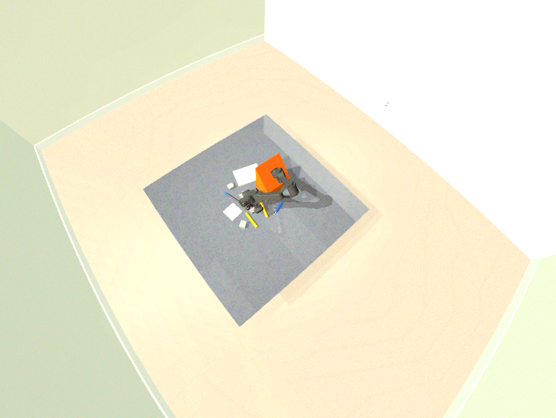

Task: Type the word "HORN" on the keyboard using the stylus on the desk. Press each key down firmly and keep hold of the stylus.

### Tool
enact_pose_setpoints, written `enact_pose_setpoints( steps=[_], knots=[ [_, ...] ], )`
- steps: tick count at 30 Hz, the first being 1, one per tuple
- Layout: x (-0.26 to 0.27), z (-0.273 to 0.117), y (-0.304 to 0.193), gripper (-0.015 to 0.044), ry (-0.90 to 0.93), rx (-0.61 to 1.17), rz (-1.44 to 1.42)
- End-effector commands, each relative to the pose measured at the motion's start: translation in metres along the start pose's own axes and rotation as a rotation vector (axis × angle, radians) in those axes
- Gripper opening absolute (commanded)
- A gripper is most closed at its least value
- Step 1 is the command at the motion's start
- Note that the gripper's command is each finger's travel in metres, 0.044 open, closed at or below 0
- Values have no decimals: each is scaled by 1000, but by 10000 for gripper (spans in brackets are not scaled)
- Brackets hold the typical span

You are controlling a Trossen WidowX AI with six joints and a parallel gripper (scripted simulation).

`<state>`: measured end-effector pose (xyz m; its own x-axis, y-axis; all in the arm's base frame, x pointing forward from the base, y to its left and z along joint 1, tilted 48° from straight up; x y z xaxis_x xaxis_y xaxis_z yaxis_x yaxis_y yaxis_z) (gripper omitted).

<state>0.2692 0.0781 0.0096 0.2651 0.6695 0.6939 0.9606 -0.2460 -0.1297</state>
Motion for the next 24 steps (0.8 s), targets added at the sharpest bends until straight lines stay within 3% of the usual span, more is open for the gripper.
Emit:
enact_pose_setpoints(
  steps=[1,11,17,24],
  knots=[
    [-2,5,-2,0,36,50,56],
    [-3,5,-2,0,35,50,56],
    [-61,7,8,0,33,49,56],
    [-63,8,8,0,33,49,56]
  ],
)
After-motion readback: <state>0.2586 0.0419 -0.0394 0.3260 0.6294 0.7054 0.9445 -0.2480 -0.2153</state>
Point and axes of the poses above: the point midway between the two fingers, 35 mm back from their tips, its own z axis out along the fingers, its own x axis across the jaws, y = z × x, the point moved 3 cm from there along -z, back along the fingers, and after that the axes turned 13 degrees about z, right-handed, at the moved point
